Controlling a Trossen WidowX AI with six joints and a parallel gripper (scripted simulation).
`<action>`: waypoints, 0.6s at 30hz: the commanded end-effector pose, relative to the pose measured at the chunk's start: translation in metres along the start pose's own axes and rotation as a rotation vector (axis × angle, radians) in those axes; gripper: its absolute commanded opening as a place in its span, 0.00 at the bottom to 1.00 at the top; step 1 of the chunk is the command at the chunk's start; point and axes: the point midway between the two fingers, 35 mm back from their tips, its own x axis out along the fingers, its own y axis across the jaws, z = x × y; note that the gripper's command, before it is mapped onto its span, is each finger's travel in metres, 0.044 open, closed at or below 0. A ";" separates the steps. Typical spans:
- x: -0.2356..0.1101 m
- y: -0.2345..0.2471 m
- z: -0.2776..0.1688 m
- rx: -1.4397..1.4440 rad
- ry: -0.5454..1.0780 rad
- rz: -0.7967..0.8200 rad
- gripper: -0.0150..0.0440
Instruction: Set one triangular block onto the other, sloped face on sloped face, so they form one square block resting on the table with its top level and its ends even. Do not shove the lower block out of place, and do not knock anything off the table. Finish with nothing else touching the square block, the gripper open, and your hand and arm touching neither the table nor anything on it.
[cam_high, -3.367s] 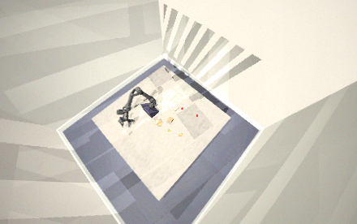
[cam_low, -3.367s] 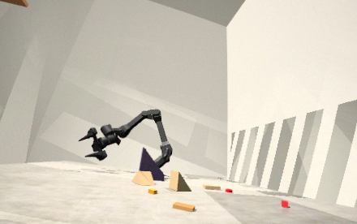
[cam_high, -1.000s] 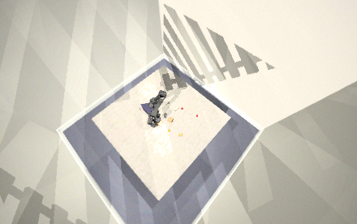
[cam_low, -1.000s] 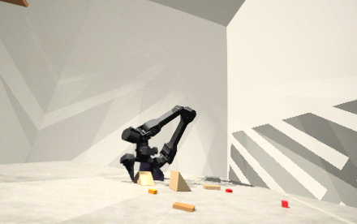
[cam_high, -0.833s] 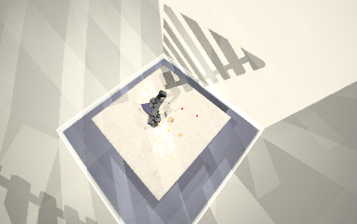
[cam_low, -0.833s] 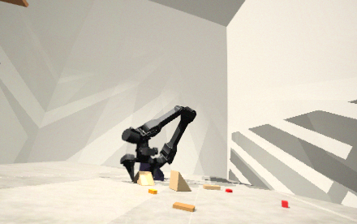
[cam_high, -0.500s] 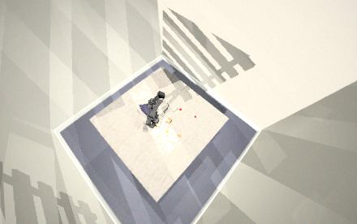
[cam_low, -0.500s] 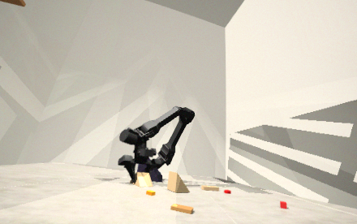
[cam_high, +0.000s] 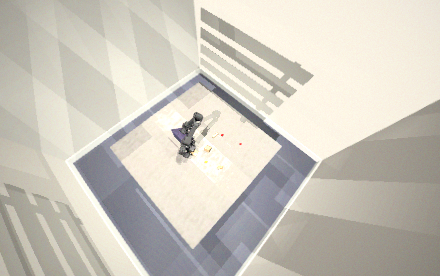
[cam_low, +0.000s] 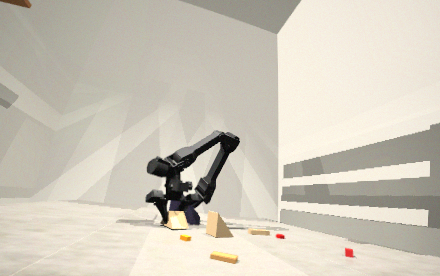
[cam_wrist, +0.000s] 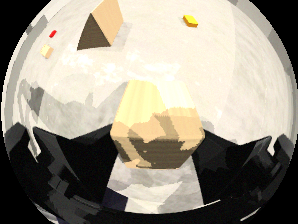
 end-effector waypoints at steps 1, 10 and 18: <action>-0.014 -0.005 0.007 -0.014 -0.002 -0.016 0.25; -0.051 -0.006 0.022 -0.013 0.000 -0.019 0.25; -0.085 -0.001 0.034 -0.014 -0.001 -0.015 0.25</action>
